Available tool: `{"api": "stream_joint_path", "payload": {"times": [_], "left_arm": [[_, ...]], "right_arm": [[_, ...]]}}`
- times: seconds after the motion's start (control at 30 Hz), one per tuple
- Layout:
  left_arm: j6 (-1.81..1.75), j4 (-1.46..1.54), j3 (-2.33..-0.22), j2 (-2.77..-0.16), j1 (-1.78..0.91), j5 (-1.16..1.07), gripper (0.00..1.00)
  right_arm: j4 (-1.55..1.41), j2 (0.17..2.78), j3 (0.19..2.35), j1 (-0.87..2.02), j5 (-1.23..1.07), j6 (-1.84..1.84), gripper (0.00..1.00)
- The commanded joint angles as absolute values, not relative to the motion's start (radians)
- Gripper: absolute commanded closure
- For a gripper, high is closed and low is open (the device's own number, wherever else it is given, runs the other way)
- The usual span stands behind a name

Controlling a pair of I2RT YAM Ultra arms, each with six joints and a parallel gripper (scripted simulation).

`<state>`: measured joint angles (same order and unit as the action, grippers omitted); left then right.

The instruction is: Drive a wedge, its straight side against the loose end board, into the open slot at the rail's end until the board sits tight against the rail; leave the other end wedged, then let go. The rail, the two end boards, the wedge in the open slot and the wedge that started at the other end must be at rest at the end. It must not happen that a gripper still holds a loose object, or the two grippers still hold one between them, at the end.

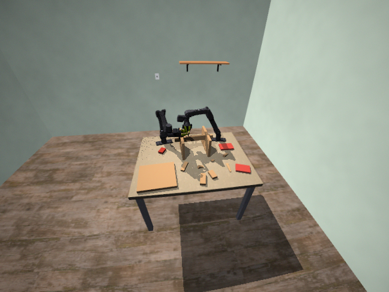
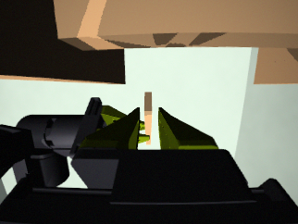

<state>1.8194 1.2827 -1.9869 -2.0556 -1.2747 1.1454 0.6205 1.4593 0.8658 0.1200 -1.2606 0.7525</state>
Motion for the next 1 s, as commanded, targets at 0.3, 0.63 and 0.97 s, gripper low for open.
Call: {"api": "stream_joint_path", "payload": {"times": [0.3,0.63,0.97], "left_arm": [[1.889,1.182,-1.936,-1.999,-1.242,1.149,0.79],[1.924,1.134,-1.901,-1.986,-1.227,1.144,0.79],[1.968,1.072,-1.892,-1.977,-1.209,1.138,0.79]], "right_arm": [[0.61,1.434,0.91,0.118,-1.261,0.741,0.98],[0.61,1.434,0.91,0.118,-1.261,0.741,0.98],[0.61,1.434,0.91,0.118,-1.261,0.741,0.98]]}}
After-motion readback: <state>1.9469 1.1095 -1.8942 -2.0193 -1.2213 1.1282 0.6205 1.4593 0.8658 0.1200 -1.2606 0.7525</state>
